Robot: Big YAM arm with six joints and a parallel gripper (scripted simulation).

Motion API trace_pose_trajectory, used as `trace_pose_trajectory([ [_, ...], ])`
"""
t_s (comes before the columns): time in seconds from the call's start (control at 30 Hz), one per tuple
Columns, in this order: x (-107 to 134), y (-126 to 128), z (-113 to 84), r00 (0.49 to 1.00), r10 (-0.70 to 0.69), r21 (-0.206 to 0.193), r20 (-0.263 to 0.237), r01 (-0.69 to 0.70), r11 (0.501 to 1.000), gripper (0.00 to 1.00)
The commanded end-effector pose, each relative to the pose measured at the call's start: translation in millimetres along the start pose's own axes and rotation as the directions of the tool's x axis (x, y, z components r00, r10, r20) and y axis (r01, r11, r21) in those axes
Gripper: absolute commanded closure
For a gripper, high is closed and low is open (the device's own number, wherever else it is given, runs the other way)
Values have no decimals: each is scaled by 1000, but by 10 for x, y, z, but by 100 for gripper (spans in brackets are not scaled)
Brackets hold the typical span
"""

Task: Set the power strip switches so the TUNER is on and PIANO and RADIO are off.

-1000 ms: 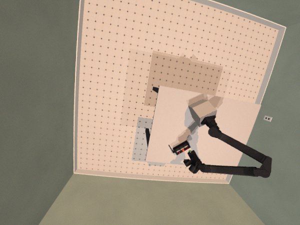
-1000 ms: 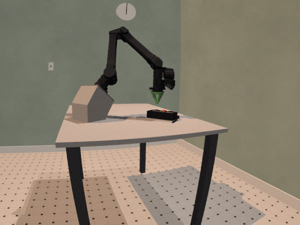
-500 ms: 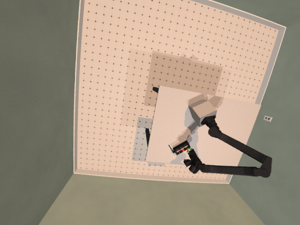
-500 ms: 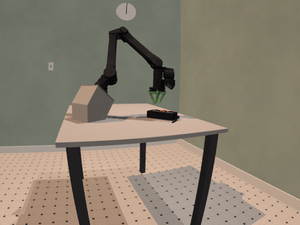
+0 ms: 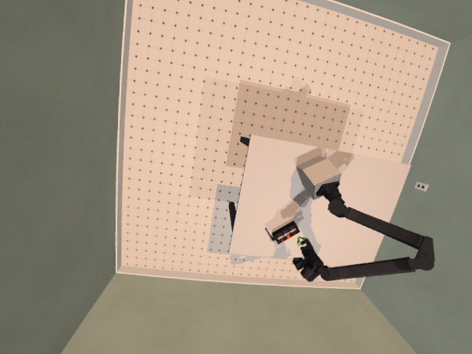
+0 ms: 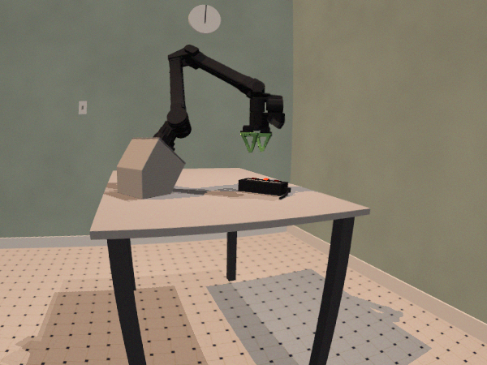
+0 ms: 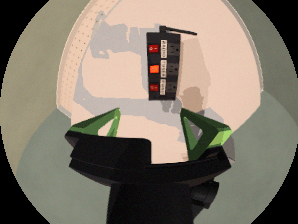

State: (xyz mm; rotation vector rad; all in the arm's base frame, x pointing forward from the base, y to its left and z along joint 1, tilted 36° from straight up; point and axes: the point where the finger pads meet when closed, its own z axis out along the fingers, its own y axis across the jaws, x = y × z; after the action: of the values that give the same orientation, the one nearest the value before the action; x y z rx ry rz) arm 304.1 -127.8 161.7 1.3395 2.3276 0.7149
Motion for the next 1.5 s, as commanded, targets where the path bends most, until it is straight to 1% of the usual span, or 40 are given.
trace_pose_trajectory([
  [0.0, -140, 133, -411, 997, -55, -15, 47, 56, 998, 0],
  [0.13, -134, 132, -611, 997, -56, -13, 48, 57, 998, 0],
  [0.2, -151, 89, -601, 999, -41, -6, 26, 42, 999, 0],
  [0.3, -150, 89, -620, 999, -41, -6, 27, 42, 999, 0],
  [0.33, 39, 4, -479, 999, -39, 2, -18, 39, 999, 0],
  [0.4, 25, -12, -508, 999, -35, 4, -10, 35, 999, 0],
  [0.43, -49, 63, -584, 999, -48, -2, 11, 48, 999, 0],
  [0.5, -87, 96, -612, 998, -56, -6, 24, 56, 998, 0],
  [1.47, -80, 85, -598, 998, -54, -5, 21, 54, 999, 0],
])
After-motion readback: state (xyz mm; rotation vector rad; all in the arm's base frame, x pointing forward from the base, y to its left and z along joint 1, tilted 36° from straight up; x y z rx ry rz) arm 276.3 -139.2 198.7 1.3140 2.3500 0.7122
